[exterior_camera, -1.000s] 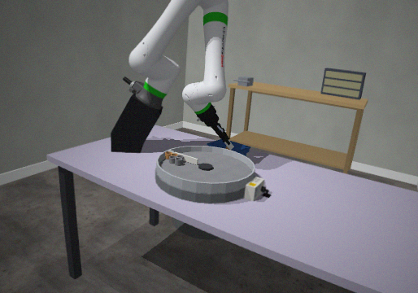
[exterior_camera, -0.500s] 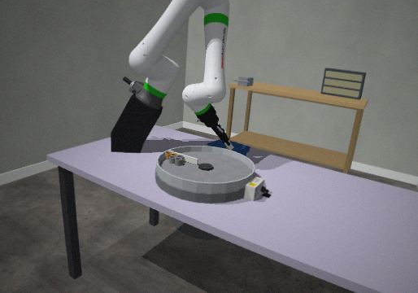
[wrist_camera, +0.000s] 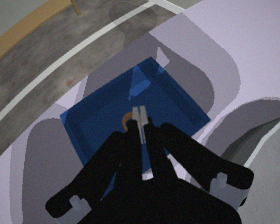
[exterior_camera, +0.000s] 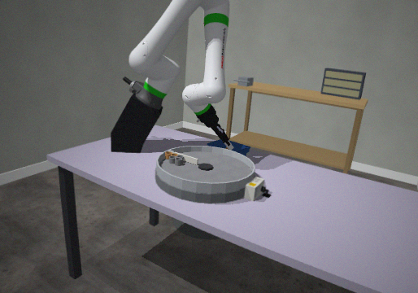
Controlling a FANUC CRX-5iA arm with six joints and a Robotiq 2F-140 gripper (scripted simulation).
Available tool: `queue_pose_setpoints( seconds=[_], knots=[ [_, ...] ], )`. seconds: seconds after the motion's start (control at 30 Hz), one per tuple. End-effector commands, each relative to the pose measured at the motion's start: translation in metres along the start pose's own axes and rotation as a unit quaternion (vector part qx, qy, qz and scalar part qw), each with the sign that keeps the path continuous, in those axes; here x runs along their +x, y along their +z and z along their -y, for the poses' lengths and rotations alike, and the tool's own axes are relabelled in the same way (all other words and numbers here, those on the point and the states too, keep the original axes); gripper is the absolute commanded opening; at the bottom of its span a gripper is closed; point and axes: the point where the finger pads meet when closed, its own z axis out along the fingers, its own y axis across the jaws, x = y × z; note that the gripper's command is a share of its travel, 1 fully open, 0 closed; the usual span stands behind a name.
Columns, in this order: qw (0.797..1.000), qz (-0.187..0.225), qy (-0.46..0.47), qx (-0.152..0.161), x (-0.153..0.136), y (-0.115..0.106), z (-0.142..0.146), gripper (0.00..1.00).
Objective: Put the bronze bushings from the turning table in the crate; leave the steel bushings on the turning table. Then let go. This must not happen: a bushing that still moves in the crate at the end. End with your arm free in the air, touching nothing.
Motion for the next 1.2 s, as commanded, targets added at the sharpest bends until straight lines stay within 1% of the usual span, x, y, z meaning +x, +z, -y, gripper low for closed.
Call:
queue_pose_setpoints(
  seconds=[0.0,0.77,0.8,1.17],
  knots=[
    [1.000,0.000,0.000,0.000,0.0000,0.0000,-0.0001,0.00],
    [1.000,0.000,0.000,0.000,0.0000,0.0000,-0.0001,0.00],
    [1.000,0.000,0.000,0.000,0.0000,0.0000,-0.0001,0.07],
    [1.000,0.000,0.000,0.000,0.0000,0.0000,-0.0001,0.07]
  ],
)
